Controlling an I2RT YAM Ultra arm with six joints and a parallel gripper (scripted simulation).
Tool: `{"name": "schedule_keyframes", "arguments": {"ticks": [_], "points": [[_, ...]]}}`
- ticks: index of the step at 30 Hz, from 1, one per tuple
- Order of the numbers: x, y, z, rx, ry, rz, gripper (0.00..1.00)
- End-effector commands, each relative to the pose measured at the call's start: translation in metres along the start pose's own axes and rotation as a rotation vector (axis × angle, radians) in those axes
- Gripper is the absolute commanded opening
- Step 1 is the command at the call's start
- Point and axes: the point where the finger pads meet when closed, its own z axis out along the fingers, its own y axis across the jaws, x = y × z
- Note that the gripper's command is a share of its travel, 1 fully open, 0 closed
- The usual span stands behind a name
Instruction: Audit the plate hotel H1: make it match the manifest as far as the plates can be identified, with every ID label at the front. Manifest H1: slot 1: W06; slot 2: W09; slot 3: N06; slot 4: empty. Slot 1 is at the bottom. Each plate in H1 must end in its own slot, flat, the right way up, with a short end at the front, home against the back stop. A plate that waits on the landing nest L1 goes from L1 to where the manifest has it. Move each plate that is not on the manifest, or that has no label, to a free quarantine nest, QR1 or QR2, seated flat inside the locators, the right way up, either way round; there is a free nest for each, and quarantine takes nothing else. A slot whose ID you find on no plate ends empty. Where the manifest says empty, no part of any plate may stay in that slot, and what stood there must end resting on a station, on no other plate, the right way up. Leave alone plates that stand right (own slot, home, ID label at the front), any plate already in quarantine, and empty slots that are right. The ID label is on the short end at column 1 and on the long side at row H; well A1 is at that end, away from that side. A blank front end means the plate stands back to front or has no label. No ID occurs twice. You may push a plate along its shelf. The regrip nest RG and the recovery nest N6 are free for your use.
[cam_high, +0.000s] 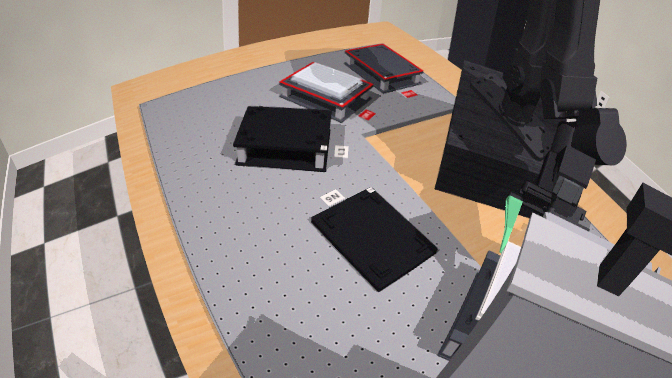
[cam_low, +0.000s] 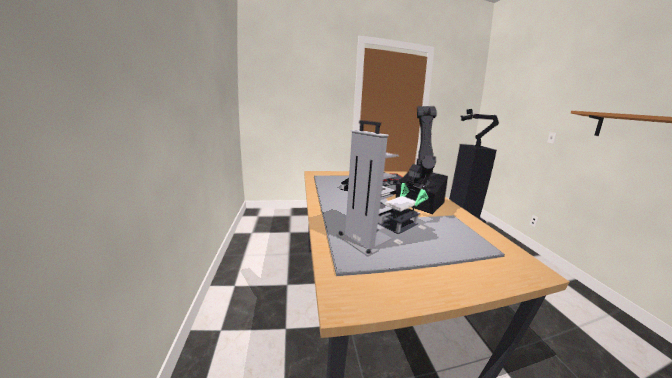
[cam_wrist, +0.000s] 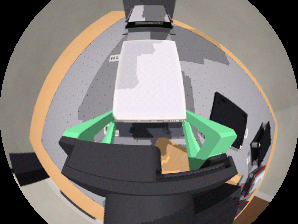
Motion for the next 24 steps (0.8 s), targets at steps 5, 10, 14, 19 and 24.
{"name": "schedule_keyframes", "arguments": {"ticks": [5,10,14,19,24], "points": [[0.0059,-0.0039,0.0041,0.006,-0.004,0.001,0.86],[0.0099,-0.0051,0.0052,0.008,0.001,-0.002,0.86],[0.0107,-0.0051,0.0059,0.007,0.001,-0.002,0.86],[0.0125,-0.0044,0.0073,0.005,0.001,-0.004,0.86],[0.0141,-0.0052,0.0092,0.008,0.001,-0.002,0.86]]}}
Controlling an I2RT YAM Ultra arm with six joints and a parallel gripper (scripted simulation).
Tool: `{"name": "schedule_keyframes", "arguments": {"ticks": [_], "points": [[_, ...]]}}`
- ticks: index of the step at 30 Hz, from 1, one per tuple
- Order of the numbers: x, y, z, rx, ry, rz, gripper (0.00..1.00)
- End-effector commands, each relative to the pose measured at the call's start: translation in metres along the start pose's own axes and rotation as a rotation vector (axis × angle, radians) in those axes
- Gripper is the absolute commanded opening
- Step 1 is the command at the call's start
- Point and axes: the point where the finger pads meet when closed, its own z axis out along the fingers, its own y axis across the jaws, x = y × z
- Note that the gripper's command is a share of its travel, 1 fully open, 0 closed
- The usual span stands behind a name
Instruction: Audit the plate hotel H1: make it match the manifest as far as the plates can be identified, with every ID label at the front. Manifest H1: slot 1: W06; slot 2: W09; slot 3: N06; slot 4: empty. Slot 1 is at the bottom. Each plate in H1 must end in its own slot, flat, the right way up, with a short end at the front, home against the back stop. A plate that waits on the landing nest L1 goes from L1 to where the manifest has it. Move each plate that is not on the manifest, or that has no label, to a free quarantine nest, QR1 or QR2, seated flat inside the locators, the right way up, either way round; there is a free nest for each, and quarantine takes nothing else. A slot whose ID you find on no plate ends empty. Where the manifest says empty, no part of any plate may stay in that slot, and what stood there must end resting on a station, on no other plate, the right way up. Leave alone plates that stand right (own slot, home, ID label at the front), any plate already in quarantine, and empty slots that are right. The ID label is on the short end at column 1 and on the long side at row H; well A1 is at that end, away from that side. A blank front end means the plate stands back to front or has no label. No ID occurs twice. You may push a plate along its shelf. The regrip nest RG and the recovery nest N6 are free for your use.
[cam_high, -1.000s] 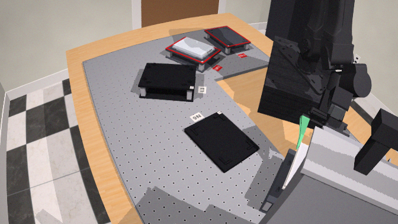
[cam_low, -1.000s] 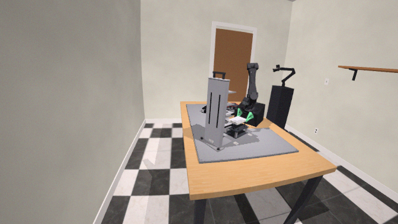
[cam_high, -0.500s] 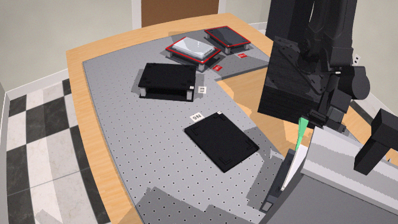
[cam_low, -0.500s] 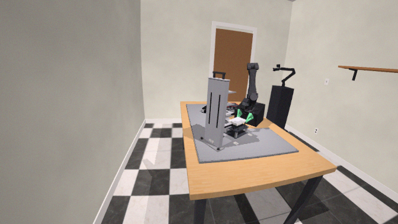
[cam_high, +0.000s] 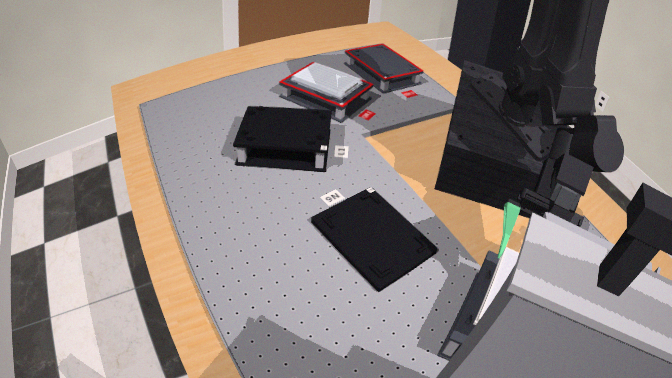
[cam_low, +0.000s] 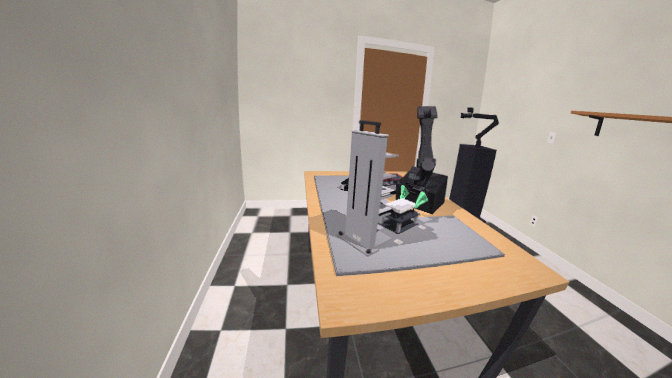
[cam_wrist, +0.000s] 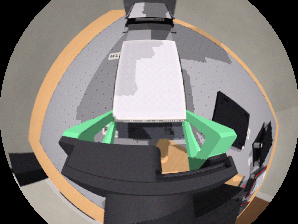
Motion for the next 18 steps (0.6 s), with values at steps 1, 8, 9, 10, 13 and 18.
{"name": "schedule_keyframes", "arguments": {"ticks": [1,8,9,10,13,18], "points": [[0.008,-0.007,0.001,0.009,0.001,-0.002,0.86],[0.001,-0.002,0.005,0.001,-0.017,0.008,0.86],[0.002,-0.002,0.005,0.001,-0.015,0.007,0.86],[0.004,-0.002,0.005,0.000,-0.013,0.005,0.86],[0.008,-0.004,0.005,0.005,-0.007,0.003,0.86],[0.013,-0.005,0.006,0.006,0.001,-0.003,0.86]]}}
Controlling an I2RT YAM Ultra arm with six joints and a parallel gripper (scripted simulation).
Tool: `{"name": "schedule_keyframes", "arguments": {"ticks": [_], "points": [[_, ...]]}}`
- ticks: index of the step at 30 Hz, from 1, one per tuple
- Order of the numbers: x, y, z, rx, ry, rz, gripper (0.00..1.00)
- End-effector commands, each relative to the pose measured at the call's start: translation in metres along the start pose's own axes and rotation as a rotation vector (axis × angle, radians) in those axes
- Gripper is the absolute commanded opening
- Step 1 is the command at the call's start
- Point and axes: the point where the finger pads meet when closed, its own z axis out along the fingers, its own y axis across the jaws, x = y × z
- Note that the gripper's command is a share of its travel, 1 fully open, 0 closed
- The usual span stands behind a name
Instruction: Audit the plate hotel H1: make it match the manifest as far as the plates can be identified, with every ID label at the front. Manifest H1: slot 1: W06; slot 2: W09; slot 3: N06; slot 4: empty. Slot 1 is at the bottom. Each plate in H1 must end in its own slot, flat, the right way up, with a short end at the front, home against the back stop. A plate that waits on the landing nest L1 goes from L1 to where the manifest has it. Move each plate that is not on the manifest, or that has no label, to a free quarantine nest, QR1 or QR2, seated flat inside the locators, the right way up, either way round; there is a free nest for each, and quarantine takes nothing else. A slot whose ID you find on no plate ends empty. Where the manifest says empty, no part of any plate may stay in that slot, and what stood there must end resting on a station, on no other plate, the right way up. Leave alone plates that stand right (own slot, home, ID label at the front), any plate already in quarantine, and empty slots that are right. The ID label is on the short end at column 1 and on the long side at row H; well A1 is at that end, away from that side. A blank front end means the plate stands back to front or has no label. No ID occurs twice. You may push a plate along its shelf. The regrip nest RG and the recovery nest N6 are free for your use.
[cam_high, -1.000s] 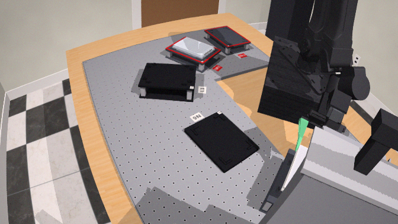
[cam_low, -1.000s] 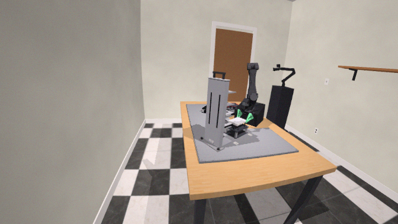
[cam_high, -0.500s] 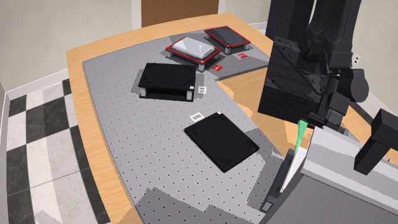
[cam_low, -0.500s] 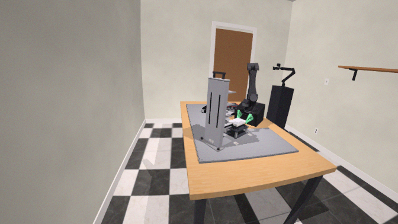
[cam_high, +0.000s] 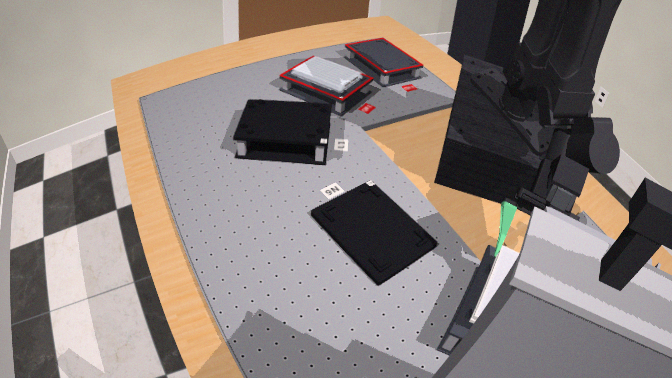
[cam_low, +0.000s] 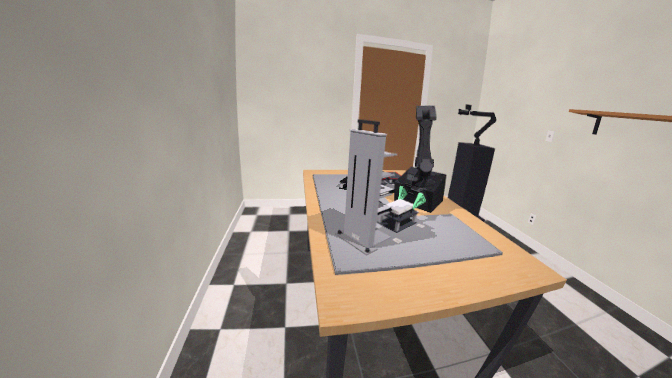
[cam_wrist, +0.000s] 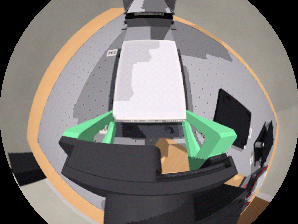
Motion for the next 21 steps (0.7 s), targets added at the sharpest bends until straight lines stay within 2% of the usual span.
{"name": "schedule_keyframes", "arguments": {"ticks": [1,21], "points": [[0.0038,-0.0042,-0.0008,0.004,-0.005,0.001,0.86],[0.0099,-0.0049,0.0053,0.005,-0.005,0.000,0.86]]}}
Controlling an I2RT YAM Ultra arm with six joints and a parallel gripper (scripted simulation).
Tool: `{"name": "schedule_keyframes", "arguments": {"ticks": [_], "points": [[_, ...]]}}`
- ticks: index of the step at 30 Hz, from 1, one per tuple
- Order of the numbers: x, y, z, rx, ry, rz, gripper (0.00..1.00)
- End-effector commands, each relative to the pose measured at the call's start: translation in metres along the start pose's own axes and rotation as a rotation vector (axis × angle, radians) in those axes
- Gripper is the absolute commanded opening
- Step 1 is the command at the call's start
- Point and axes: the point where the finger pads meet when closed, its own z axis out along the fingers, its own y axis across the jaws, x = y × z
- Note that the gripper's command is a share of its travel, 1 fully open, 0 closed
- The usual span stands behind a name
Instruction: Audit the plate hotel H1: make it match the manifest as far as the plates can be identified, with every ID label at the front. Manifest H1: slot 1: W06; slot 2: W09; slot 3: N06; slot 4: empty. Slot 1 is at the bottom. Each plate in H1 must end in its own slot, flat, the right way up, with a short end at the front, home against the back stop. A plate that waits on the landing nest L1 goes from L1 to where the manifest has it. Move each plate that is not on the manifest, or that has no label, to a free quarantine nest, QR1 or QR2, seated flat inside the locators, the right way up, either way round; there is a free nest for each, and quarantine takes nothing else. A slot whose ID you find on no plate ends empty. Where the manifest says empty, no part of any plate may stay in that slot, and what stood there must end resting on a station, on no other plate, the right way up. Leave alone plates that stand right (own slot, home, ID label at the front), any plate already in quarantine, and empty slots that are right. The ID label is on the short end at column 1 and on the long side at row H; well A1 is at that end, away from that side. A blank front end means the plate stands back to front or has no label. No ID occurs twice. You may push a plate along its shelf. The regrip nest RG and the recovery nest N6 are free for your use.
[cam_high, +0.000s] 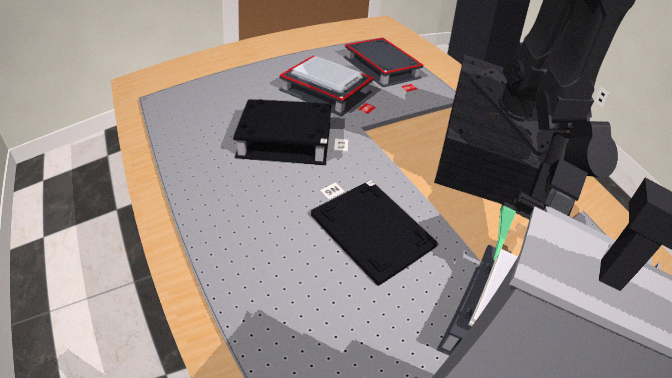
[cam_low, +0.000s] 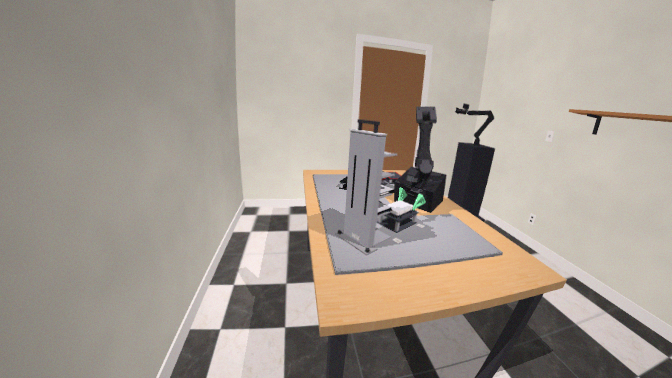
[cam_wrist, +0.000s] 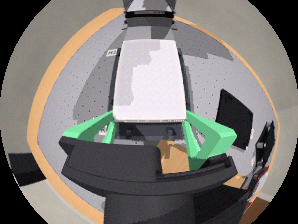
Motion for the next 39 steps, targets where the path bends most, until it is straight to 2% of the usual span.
{"name": "schedule_keyframes", "arguments": {"ticks": [1,16,17,20,21,33,34,39], "points": [[0.0075,-0.0062,-0.0004,0.008,0.005,-0.005,0.86],[0.0124,-0.0064,0.0042,0.007,0.006,-0.004,0.86],[0.0028,0.0009,0.0059,-0.006,-0.018,0.008,0.86],[0.0027,0.0009,0.0059,-0.006,-0.018,0.008,0.86],[0.0027,0.0009,0.0059,-0.006,-0.018,0.008,0.93],[0.0027,0.0009,0.0059,-0.006,-0.018,0.008,0.93],[0.0027,0.0009,0.0059,-0.006,-0.018,0.008,1.00],[0.0027,0.0009,0.0059,-0.006,-0.018,0.008,1.00]]}}
